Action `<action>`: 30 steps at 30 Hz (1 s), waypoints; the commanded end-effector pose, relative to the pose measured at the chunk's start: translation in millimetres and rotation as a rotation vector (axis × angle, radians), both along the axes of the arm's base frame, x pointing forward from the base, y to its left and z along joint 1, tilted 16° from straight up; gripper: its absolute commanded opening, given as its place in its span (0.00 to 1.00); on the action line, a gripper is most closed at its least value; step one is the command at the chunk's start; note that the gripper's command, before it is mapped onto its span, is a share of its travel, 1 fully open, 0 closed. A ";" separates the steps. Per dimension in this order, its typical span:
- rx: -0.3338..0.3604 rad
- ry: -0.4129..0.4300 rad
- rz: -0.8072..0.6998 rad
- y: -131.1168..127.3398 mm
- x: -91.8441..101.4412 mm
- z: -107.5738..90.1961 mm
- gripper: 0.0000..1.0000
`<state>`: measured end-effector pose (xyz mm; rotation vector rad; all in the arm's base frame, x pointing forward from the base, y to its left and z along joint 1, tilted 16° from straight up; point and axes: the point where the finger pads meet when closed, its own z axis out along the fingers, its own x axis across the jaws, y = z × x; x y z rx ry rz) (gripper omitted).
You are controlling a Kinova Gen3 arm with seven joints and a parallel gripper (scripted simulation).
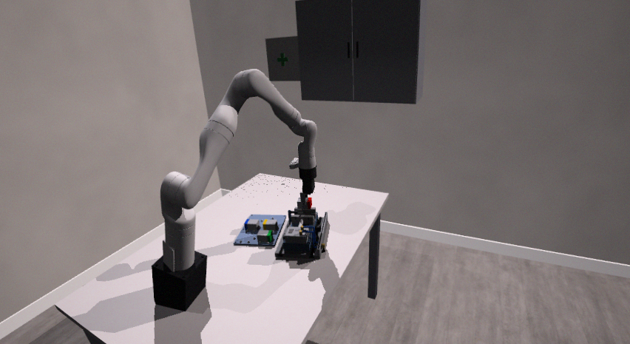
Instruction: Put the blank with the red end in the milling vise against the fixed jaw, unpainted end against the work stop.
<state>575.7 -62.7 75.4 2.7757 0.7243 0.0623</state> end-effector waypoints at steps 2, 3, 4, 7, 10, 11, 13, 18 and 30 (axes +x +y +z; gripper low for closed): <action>0.000 0.002 -0.001 -1.9 0.0 -6.7 0.00; 0.000 0.002 -0.001 -2.3 0.2 -8.7 0.00; 0.000 0.002 -0.001 -2.8 0.3 -10.6 0.00; 0.000 0.002 -0.001 -4.2 0.8 -16.4 0.00; 0.000 0.002 -0.001 -5.5 1.3 -22.3 0.00; 0.000 0.002 -0.001 -6.0 1.5 -24.2 0.00; 0.000 0.002 -0.001 -6.4 1.6 -26.1 0.00; 0.001 -0.002 0.001 -5.2 2.3 -24.1 0.00; 0.000 0.001 -0.001 -7.3 0.8 -27.0 0.00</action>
